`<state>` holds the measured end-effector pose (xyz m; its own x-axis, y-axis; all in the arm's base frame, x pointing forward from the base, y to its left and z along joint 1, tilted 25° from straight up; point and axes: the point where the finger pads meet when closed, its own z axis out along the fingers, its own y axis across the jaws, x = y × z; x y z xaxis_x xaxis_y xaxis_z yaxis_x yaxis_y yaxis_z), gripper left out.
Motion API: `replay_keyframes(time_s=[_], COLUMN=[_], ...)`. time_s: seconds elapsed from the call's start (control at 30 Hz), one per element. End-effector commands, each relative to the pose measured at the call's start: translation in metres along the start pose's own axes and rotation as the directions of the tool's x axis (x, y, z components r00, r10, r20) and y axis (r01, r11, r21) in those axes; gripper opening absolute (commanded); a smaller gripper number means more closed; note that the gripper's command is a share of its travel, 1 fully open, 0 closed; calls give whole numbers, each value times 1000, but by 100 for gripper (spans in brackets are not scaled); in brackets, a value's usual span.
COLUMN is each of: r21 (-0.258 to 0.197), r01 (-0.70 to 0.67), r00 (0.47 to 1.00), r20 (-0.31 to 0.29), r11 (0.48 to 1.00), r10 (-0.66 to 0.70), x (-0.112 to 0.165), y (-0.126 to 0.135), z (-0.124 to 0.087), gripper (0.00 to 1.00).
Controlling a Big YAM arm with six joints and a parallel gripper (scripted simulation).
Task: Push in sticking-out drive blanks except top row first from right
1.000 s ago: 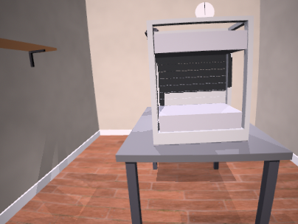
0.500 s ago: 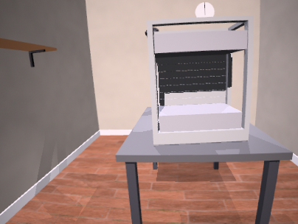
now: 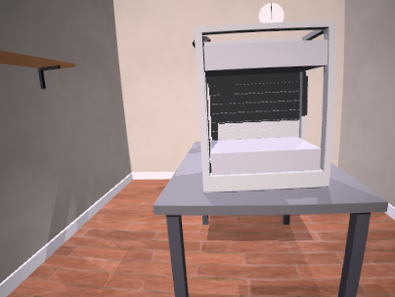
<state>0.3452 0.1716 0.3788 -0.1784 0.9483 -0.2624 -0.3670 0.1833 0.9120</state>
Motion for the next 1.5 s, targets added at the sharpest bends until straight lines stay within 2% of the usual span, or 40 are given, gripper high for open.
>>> replay_keyframes(time_s=[0.0,1.13,1.2,1.23,1.27,1.3,1.33,1.47], r21=[-41,-40,-44,-68,-67,-33,-17,-16], r01=[-26,-26,-34,-37,-28,-9,-4,-3], r00=[999,999,999,999,999,1000,1000,1000], r20=[29,32,16,22,23,10,3,3], r11=[999,999,998,997,997,999,1000,1000], r10=[27,27,35,39,30,10,4,3], x=[-10,-11,-4,-8,-8,-3,0,0], y=[33,33,36,47,47,26,17,16], z=[31,31,24,16,11,-3,-13,-43], gripper=[0,0,0,0,0,0,0,0])
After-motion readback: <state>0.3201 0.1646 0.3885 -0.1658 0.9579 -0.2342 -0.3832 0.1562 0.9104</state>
